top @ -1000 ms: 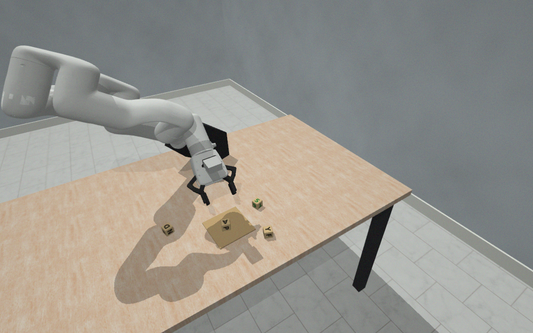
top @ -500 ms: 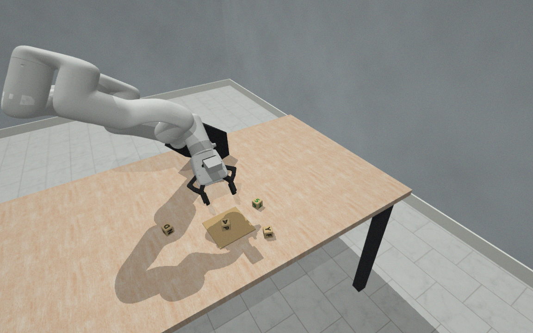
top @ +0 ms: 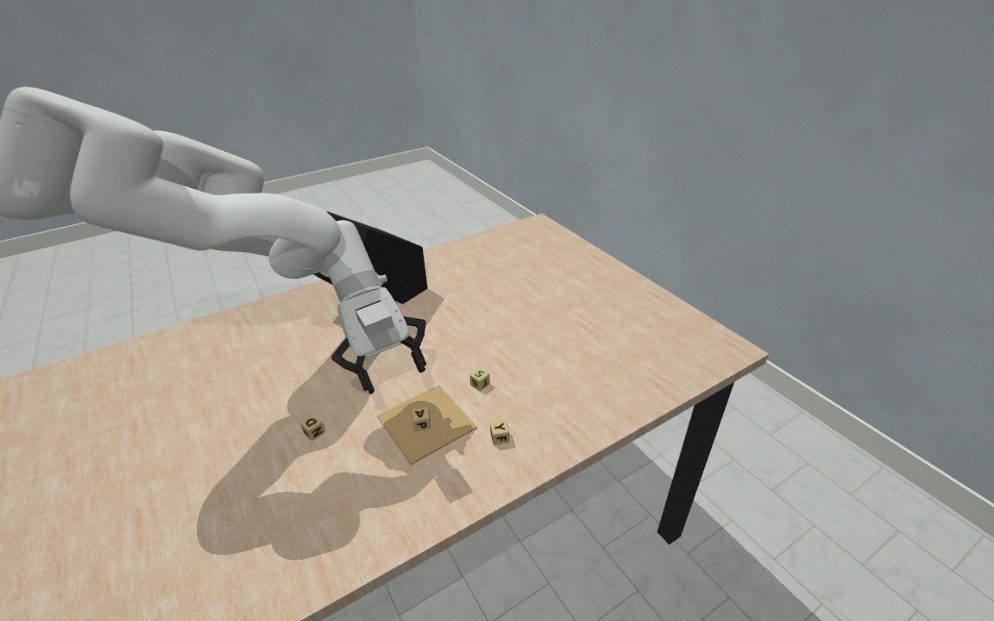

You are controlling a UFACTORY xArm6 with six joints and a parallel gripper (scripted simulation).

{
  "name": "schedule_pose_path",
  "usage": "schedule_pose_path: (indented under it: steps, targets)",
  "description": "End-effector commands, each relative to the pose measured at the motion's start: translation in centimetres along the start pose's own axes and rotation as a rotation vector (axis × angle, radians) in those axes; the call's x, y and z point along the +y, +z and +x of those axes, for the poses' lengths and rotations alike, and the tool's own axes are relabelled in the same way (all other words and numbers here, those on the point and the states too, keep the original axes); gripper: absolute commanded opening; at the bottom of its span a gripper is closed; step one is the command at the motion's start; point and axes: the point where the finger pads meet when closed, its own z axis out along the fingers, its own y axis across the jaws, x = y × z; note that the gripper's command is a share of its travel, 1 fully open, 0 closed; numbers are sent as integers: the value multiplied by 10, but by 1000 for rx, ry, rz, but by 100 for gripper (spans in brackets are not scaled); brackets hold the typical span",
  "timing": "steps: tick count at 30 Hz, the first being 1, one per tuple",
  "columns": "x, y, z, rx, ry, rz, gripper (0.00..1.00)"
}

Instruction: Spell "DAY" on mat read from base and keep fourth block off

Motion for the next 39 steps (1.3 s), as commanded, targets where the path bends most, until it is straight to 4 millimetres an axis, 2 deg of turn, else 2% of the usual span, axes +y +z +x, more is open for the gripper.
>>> schedule_pose_path:
  steps: [1, 2, 3, 5, 6, 8, 9, 11, 12, 16, 17, 19, 20, 25, 26, 30, 39]
  targets:
    - [30, 1, -1, 14, 45, 46, 100]
    - [30, 1, -1, 14, 45, 46, 100]
    - [46, -1, -4, 22, 57, 51, 100]
    - [46, -1, -4, 22, 57, 51, 100]
    - [63, -3, -9, 30, 63, 53, 100]
    - [63, -3, -9, 30, 63, 53, 100]
    - [79, -8, -16, 36, 62, 52, 100]
    - [79, -8, -16, 36, 62, 52, 100]
    - [94, -13, -24, 39, 54, 47, 100]
    - [94, -13, -24, 39, 54, 47, 100]
    - [107, -19, -34, 39, 41, 40, 100]
    - [107, -19, -34, 39, 41, 40, 100]
    - [118, -25, -44, 35, 24, 32, 100]
    - [128, -30, -54, 28, 5, 23, 100]
    - [135, -35, -63, 20, -13, 15, 100]
    - [145, -43, -77, 3, -43, 1, 100]
    - [150, -47, -85, -8, -60, -7, 100]
